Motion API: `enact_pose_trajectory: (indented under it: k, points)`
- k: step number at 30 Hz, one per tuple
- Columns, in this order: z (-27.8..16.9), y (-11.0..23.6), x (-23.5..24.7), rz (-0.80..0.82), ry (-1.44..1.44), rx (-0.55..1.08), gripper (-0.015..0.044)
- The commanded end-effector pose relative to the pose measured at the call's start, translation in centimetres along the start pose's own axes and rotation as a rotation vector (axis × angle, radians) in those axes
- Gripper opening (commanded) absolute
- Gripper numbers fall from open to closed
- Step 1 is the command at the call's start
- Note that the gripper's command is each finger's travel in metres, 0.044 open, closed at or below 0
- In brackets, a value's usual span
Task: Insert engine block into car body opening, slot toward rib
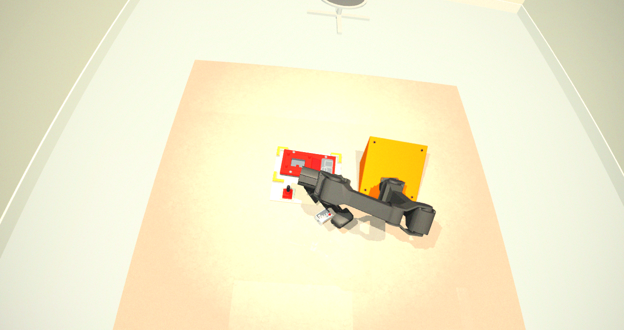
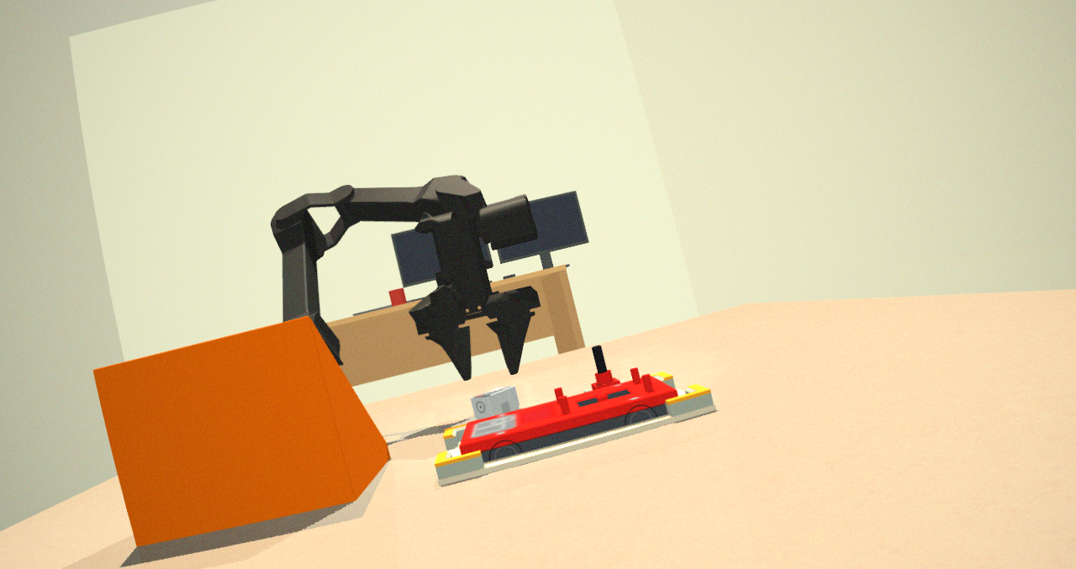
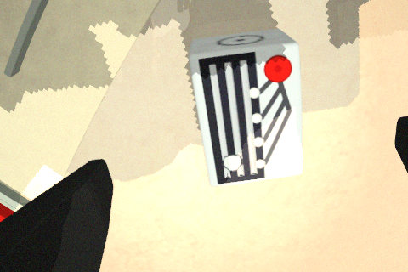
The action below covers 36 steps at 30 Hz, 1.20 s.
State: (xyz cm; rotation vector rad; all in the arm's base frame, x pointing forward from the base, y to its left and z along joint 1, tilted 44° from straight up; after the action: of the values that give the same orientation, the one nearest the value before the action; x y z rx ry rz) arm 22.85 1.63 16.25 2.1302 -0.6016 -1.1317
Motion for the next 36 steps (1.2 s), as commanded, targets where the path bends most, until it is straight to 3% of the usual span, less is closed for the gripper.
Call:
enact_pose_trajectory:
  k: [1, 18, 30, 36]
  points:
    - [0.2, -0.5, -0.1, -0.001, -0.002, 0.004, 0.0440]
    - [0.1, -3.0, -0.1, -0.002, -0.002, 0.004, 0.0440]
    - [0.1, -3.0, -0.1, -0.002, -0.002, 0.004, 0.0125]
    - [0.1, -3.0, -0.1, -0.002, -0.002, 0.004, 0.0085]
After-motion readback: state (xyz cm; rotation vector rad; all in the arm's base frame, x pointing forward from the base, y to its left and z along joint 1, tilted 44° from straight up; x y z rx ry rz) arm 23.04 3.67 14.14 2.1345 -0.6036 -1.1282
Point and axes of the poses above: the point midway between the two fingers, 35 mm back from their tips, its own y axis back along the fingers, its own x axis across the jaws, z = x × y, the point moved 5 cm from there along y, back along the fingers, and after that the axes turned 8 degrees about -y, right-handed, at the moved point
